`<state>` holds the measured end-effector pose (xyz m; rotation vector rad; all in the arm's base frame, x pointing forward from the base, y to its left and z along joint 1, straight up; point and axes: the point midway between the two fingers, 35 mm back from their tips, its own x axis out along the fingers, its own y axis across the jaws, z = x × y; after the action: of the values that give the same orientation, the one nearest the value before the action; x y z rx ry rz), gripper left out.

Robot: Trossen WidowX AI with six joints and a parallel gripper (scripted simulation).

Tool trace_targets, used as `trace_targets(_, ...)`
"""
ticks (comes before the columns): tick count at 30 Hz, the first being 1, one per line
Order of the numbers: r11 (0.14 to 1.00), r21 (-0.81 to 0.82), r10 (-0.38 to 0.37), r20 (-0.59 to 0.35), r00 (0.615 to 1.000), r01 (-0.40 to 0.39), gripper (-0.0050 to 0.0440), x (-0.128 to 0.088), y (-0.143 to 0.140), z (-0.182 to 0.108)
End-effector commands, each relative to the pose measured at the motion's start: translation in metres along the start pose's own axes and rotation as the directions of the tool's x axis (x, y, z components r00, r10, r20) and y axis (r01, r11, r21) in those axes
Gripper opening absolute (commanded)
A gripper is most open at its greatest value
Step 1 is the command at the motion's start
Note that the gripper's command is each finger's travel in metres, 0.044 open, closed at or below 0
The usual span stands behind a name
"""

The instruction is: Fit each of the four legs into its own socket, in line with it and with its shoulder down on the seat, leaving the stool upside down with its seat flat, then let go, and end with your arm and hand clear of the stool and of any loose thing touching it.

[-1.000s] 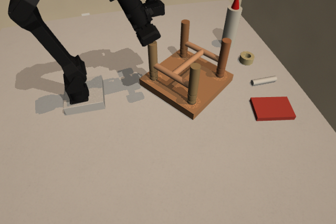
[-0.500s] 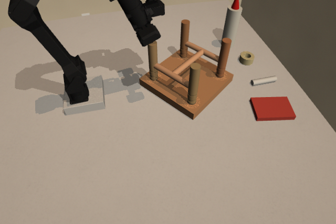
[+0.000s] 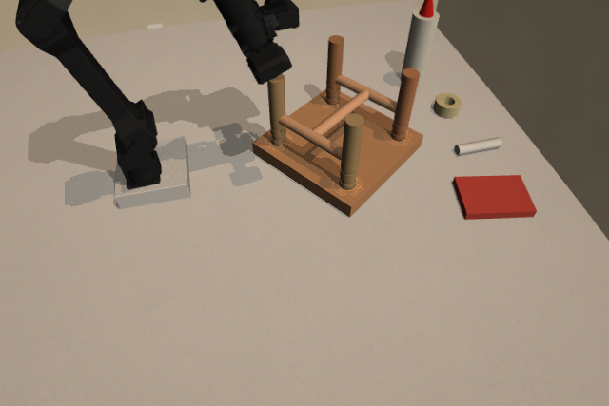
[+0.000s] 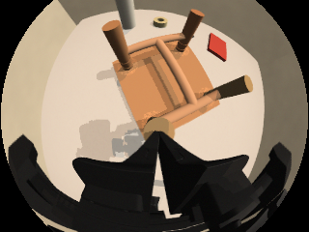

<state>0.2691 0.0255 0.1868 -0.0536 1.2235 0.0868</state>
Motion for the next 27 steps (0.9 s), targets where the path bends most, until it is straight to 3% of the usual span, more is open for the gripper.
trace_targets(1,1.000,0.000,-0.001,-0.062,0.998,0.001,0.0000,0.012,0.000,-0.006)
trace_targets(27,1.000,0.000,0.000,0.001,1.000,0.000,0.0000,-0.025,0.000,0.009)
